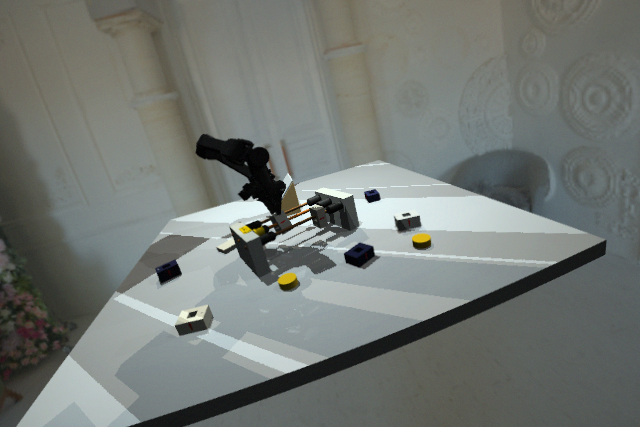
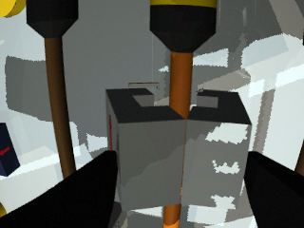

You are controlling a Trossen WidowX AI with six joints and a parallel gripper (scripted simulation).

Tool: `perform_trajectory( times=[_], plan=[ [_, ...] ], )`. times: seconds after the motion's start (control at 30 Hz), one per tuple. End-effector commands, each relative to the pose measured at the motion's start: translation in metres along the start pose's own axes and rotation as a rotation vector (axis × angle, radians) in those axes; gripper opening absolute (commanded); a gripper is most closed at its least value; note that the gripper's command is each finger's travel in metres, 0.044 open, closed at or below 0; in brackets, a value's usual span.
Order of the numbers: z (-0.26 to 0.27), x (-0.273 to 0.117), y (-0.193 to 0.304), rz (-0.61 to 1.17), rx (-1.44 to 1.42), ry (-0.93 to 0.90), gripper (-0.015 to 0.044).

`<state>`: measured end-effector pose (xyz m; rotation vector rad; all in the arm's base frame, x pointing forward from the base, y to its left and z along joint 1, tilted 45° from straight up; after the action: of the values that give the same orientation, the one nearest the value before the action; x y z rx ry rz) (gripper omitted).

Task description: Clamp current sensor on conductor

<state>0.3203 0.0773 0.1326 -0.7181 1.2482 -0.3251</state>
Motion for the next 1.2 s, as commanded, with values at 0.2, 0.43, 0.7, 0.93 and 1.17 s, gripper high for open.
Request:
perform_trajectory(
  times=[0.2, 0.43, 0.7, 0.93, 1.17],
  plan=[
    [0.000, -0.001, 0.000, 0.001, 0.003, -0.001, 0.0000],
    [0.001, -0.001, 0.000, 0.001, 0.003, 0.001, 0.0000],
    [0.010, 0.002, 0.002, -0.014, 0.002, 0.076, 0.0000],
    [0.021, 0.004, 0.005, -0.036, 0.001, 0.162, 0.0000],
    [0.023, 0.008, 0.008, -0.043, -0.008, 0.207, 0.0026]
  ],
)
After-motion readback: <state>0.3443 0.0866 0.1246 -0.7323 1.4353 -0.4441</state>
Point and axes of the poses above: the point midway between the two fingers, 35 mm back from their tips, its own x axis out along the fingers, its own z axis across the jaws, y = z × x, the point moved 7 cm from there along -x, back along the fingers, and after that the axes turned 14 degrees about x, right-handed, at the moved point
